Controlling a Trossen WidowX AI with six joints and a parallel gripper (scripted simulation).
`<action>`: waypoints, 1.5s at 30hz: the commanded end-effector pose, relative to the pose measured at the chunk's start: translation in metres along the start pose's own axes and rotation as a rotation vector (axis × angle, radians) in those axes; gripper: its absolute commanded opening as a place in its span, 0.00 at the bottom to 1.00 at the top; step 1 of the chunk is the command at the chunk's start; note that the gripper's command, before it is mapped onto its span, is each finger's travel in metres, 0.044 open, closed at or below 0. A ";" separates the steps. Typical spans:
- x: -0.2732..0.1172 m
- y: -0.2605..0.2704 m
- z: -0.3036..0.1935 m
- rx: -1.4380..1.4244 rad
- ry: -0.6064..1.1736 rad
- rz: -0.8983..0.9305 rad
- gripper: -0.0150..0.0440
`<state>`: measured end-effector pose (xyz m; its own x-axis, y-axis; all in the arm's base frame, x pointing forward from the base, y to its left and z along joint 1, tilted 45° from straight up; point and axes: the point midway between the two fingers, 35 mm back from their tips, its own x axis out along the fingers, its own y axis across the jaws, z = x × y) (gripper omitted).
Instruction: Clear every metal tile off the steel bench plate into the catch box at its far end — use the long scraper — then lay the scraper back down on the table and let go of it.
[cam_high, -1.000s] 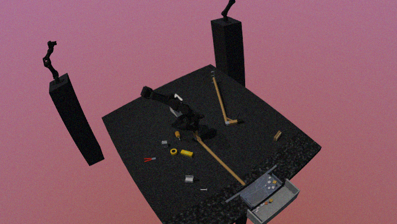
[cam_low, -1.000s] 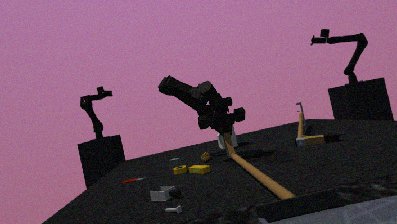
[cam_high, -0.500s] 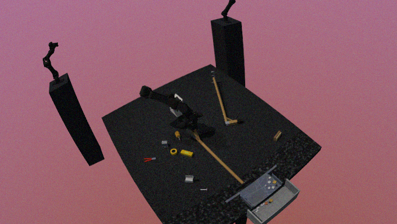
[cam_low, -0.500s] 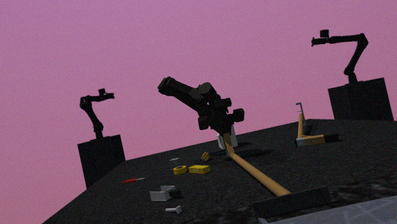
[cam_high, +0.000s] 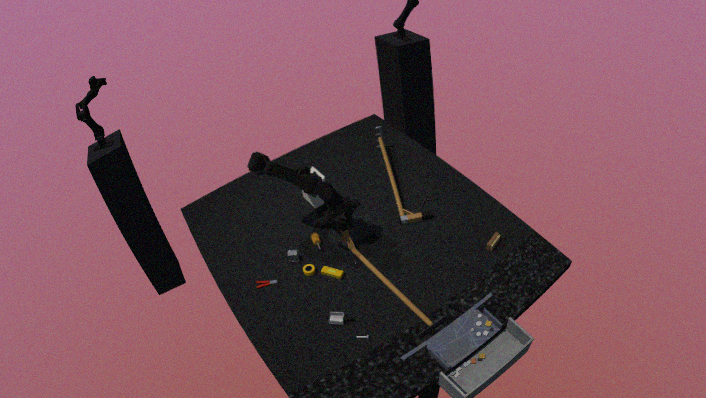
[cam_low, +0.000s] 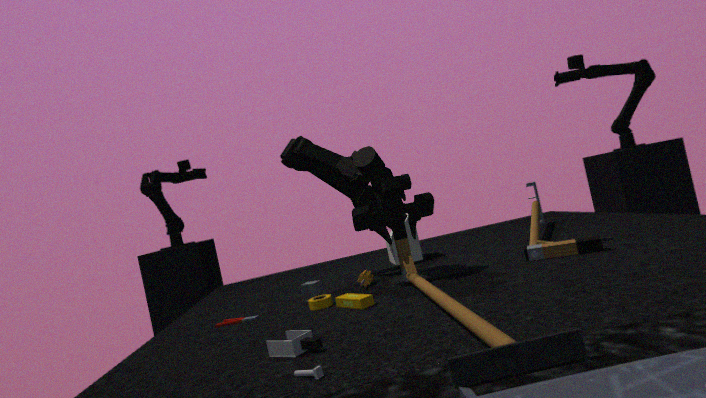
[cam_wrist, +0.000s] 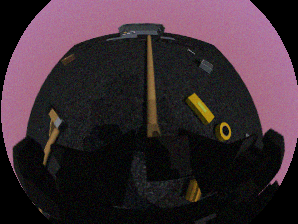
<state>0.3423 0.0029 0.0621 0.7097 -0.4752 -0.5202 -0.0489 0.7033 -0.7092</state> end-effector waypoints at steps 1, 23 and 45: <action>0.000 0.000 0.000 0.000 0.000 0.000 0.83; -0.056 0.000 0.000 -0.001 0.001 0.001 1.00; -0.115 0.008 0.055 -0.045 -0.225 -0.012 1.00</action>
<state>0.2989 0.0829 0.1303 0.8266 -0.3715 -0.4227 -0.0748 0.6719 -0.7368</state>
